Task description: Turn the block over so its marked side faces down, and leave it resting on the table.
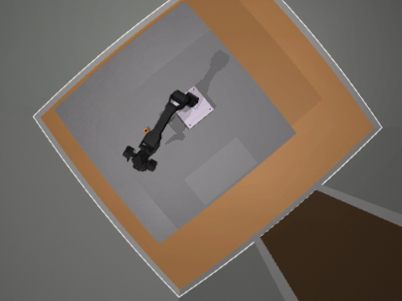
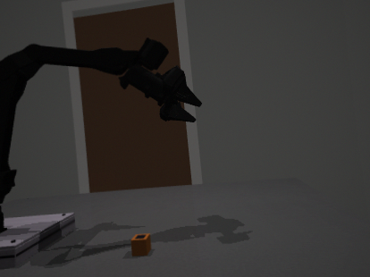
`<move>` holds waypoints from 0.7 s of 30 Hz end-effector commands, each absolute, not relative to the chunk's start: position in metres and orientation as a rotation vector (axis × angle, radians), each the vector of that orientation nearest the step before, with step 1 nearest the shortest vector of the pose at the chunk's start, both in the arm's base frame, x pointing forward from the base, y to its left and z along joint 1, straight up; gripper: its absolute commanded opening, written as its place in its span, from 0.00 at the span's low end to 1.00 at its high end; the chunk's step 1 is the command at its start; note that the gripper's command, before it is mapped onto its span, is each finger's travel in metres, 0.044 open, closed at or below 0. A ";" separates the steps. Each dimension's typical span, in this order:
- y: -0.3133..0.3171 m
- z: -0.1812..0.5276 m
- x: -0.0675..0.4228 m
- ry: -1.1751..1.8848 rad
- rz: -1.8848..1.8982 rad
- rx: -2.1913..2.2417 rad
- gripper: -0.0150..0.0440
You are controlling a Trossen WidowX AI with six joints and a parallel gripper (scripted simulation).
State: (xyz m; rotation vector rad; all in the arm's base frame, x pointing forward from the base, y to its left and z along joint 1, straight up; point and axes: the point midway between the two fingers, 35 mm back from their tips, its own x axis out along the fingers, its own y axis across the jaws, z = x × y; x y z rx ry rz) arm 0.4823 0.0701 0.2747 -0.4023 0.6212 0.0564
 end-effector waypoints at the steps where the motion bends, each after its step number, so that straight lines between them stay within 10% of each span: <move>1: 0.030 0.224 0.474 0.832 0.032 -0.346 1.00; 21: -0.083 0.095 0.379 1.528 -0.085 0.072 1.00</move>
